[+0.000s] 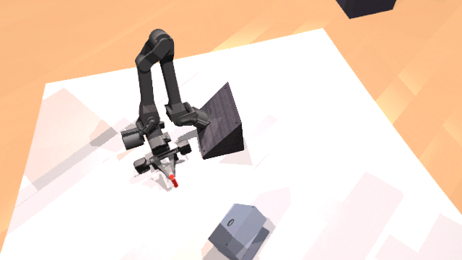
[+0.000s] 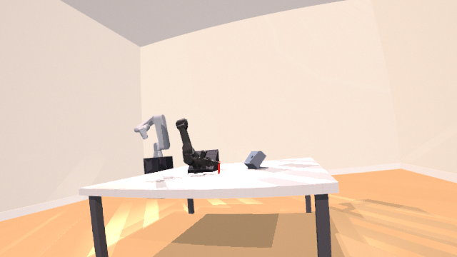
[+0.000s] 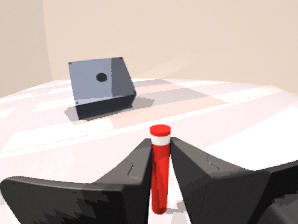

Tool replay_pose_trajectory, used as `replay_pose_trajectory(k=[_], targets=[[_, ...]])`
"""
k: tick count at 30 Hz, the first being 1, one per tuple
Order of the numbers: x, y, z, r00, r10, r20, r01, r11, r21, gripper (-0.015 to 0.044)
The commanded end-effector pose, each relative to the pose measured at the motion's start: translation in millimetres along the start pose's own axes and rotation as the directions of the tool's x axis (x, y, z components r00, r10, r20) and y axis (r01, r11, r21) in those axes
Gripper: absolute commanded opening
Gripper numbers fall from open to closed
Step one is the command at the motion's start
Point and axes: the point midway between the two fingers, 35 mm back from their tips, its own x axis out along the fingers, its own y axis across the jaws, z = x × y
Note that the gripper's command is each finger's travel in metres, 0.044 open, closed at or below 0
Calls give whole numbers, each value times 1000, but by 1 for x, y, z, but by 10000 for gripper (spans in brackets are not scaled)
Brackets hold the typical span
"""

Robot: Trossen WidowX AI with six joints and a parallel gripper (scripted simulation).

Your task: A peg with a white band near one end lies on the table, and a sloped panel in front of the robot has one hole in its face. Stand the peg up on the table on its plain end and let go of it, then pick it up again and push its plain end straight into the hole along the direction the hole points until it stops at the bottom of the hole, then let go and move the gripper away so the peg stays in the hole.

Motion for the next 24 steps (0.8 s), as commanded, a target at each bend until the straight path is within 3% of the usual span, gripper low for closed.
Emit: replay_pose_trajectory(k=[1, 24], targets=[[-1, 0, -3, 1000, 0, -1, 0, 1000, 0, 49], [-4, 1, -5, 999, 7, 45, -7, 1000, -10, 49]])
